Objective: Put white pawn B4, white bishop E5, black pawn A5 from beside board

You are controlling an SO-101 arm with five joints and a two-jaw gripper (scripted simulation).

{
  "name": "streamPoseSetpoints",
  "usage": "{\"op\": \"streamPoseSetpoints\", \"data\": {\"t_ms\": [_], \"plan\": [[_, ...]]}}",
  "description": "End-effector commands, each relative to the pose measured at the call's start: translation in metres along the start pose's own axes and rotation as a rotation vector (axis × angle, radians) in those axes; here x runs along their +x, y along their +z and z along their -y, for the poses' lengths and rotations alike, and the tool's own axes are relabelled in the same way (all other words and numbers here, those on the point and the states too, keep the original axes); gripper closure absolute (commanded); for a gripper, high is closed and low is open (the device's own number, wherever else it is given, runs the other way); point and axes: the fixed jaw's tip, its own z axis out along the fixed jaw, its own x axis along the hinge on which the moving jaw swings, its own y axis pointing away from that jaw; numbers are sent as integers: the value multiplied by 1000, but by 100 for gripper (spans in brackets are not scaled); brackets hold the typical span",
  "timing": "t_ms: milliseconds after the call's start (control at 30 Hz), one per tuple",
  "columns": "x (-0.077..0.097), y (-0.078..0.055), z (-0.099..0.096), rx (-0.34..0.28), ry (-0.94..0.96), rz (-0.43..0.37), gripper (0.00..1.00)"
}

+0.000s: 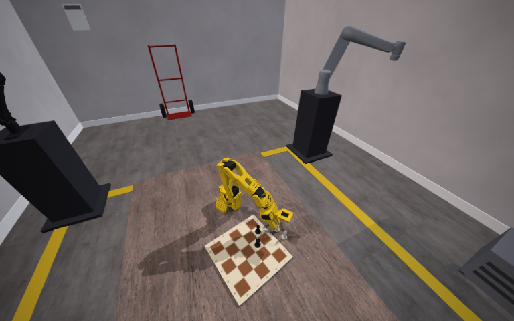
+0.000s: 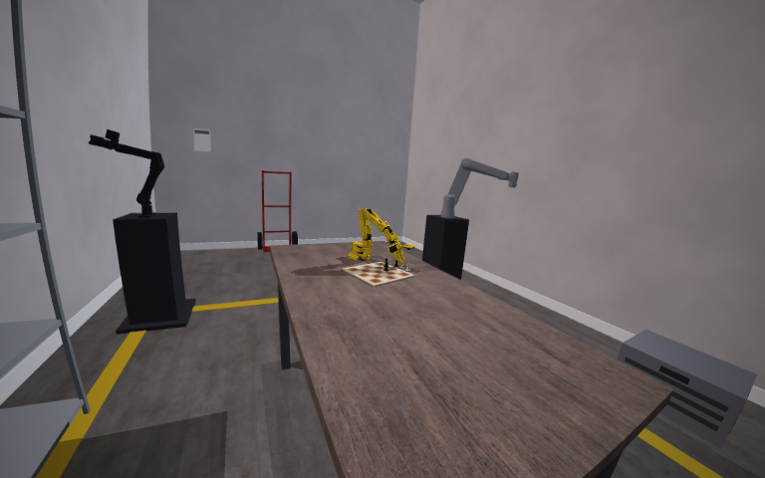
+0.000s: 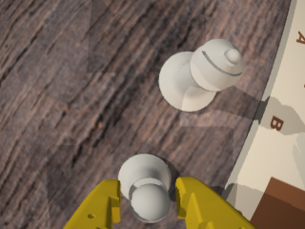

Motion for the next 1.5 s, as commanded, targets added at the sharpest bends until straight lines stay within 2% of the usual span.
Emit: {"op": "streamPoseSetpoints", "data": {"t_ms": [0,800,1467], "plan": [[6,6,-3,-7,1,-10,91],[13,10,-3,-7,2,-11,91],[12,9,-2,-6,3,-11,91]]}}
